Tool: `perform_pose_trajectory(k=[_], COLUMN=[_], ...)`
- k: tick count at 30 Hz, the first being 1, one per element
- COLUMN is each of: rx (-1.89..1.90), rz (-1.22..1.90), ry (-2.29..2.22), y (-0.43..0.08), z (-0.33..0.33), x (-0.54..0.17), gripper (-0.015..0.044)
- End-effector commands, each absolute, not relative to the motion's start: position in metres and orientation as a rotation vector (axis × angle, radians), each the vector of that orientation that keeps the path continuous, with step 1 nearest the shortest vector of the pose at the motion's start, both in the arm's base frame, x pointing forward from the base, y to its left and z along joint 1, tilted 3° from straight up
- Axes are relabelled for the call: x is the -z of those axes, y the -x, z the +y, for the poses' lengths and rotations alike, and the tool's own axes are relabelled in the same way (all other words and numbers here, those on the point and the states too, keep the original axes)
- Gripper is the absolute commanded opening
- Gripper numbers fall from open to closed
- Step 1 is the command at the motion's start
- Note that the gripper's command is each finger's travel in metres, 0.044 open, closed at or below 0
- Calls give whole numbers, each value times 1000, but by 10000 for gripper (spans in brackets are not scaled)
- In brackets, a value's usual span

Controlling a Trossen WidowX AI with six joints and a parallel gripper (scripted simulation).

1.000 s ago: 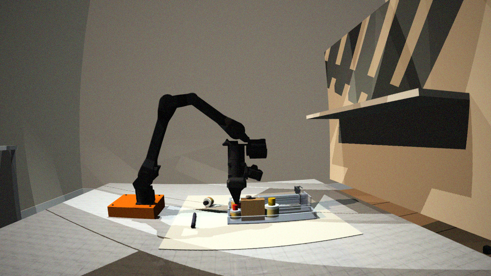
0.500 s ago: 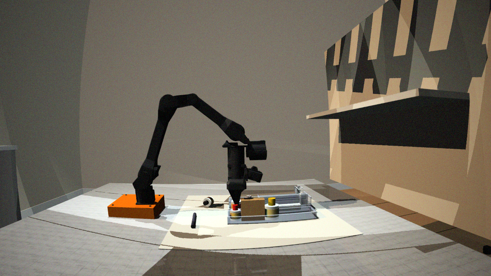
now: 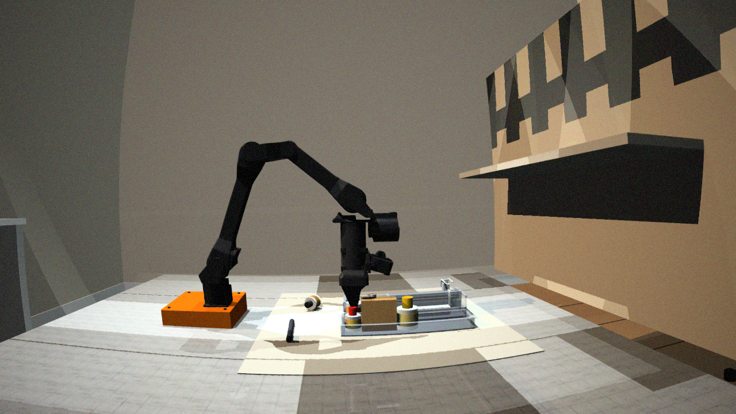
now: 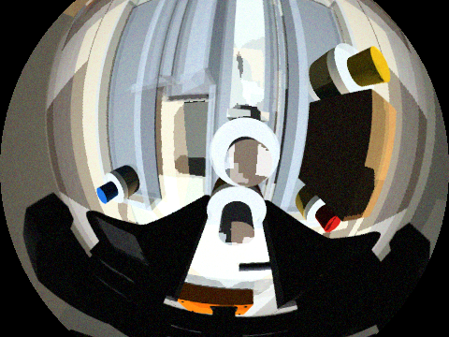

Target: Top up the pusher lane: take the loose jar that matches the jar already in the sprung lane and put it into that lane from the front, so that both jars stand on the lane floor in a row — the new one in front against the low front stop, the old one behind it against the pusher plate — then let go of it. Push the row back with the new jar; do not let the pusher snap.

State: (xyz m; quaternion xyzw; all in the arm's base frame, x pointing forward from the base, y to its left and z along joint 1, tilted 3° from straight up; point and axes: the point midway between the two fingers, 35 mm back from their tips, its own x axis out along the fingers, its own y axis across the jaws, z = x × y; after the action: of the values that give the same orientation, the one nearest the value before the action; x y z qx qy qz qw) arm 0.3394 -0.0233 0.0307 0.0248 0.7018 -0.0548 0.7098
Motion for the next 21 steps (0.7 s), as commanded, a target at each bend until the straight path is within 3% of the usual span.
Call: perform_pose_trajectory(k=[1, 21], rx=[121, 121], rz=[1547, 1547], ry=[-49, -49], y=[-341, -338], z=[-24, -24], x=[-31, -31], gripper=[0, 0])
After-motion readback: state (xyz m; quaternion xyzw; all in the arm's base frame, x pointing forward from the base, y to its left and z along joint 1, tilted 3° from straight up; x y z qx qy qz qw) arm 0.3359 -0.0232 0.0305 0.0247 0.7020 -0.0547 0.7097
